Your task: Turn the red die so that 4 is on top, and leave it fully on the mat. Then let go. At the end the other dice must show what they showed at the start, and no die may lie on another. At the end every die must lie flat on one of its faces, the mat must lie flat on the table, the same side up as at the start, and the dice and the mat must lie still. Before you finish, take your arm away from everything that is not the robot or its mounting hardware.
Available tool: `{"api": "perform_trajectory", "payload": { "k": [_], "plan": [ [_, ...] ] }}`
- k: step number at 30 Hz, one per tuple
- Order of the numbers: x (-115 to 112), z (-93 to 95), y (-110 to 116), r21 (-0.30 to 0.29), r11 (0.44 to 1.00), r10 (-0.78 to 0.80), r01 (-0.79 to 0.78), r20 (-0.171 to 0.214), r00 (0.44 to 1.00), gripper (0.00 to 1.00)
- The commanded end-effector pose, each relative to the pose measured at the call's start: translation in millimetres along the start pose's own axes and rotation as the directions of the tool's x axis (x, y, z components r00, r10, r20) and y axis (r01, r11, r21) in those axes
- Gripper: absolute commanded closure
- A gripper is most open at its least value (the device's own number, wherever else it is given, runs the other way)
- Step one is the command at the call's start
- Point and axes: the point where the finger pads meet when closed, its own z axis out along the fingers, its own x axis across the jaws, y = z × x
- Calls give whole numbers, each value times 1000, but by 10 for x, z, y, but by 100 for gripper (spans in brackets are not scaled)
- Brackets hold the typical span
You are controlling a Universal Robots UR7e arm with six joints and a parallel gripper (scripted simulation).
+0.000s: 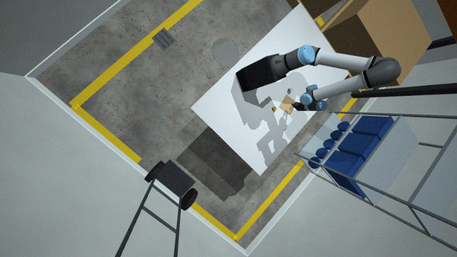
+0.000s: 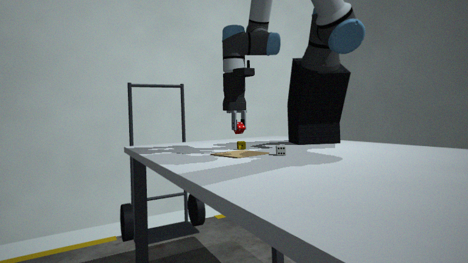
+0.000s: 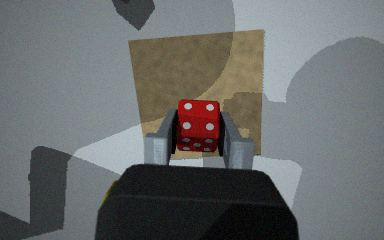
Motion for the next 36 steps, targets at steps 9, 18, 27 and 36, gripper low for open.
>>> {"api": "perform_trajectory", "payload": {
  "k": [9, 18, 27, 36],
  "plan": [
    [1, -1, 5, 53, 999, -3, 3, 2, 1000, 43],
    [-16, 20, 14, 166, 986, -8, 5, 13, 1000, 43],
    [6, -1, 33, 289, 957, -2, 2, -1, 1000, 43],
    [6, -1, 34, 297, 955, -2, 2, -1, 1000, 43]
  ]
}}
